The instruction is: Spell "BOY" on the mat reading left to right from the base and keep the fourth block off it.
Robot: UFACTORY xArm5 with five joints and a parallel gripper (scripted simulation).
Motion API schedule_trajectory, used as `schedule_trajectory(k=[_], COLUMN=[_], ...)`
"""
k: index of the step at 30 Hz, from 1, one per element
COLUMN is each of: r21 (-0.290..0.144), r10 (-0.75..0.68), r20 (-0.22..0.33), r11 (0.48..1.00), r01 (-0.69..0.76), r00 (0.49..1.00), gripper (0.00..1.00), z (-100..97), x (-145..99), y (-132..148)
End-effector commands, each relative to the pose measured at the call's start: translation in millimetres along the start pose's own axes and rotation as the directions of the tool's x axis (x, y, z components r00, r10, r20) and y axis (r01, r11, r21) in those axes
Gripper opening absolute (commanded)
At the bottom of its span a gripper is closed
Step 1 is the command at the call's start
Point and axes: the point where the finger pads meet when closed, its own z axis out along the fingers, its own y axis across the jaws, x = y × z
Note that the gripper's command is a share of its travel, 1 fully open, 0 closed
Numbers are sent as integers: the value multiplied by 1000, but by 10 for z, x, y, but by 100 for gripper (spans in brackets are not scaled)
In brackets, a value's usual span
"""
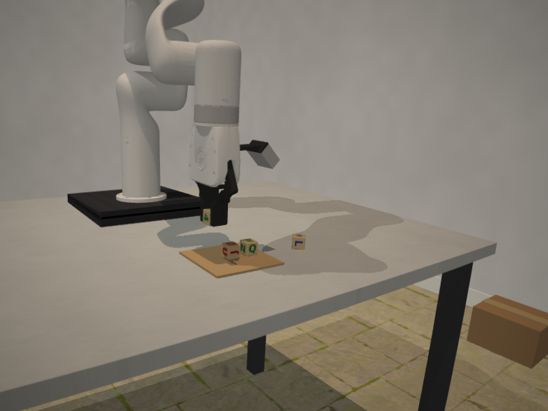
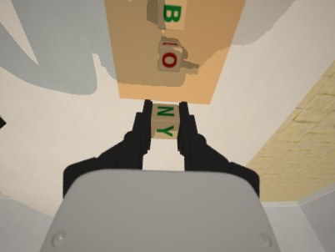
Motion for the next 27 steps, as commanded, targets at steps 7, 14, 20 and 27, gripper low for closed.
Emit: schedule_trajectory(k=[7,14,20,27], r21=[-5,-5,-5,-5], r10=[0,0,0,0], r20=[0,0,0,0], r11=[1000,1000,1000,1000], r01=[0,0,0,0], r00=[1000,1000,1000,1000], gripper=[21,21,21,21], z=[482,591,612,612], x=[-15,-18,-18,-18], y=[29,29,29,29])
